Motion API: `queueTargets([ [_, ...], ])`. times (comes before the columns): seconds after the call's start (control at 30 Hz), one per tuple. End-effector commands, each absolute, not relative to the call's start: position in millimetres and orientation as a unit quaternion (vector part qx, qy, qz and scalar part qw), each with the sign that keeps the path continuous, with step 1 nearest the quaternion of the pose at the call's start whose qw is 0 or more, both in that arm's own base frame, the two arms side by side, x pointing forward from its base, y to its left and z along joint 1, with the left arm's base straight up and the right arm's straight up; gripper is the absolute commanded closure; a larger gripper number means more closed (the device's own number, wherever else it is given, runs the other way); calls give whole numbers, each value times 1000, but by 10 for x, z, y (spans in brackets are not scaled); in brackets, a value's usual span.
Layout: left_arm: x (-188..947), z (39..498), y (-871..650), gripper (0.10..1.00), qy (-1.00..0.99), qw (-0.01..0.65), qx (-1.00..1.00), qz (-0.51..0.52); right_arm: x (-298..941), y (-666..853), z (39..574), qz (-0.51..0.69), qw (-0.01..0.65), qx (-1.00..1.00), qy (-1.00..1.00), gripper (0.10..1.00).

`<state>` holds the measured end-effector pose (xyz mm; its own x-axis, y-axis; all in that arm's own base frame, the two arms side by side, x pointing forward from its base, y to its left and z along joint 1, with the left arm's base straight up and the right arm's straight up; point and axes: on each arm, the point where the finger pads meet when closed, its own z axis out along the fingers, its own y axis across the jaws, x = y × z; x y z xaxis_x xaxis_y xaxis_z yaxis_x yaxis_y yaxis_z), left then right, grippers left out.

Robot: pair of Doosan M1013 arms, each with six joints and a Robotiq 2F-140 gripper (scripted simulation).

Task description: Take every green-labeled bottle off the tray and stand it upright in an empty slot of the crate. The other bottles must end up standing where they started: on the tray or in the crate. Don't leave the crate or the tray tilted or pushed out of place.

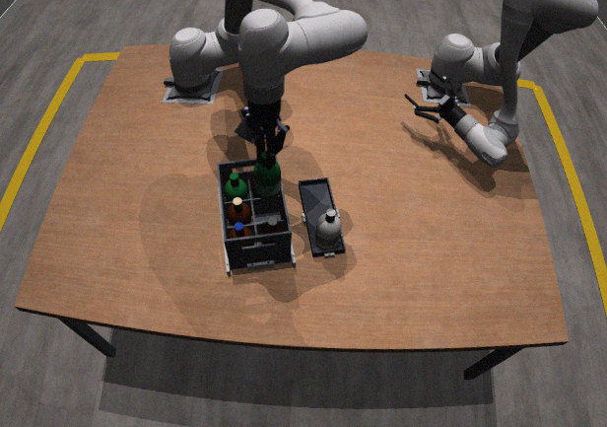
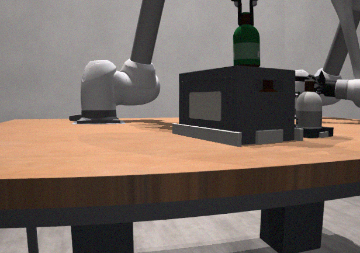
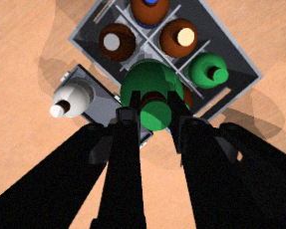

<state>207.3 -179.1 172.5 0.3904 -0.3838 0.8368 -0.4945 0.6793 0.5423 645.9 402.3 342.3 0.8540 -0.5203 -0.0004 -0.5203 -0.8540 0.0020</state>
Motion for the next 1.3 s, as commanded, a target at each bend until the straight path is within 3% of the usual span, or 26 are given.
queueTargets([
  [0.0,2074,1727,-1791,98,-551,732,399,38,6460,4025,3437,0,0,963,-270,999],
  [1.27,2074,1727,-1791,98,-551,732,399,38,6488,3994,3437,0,0,963,-270,999],
])
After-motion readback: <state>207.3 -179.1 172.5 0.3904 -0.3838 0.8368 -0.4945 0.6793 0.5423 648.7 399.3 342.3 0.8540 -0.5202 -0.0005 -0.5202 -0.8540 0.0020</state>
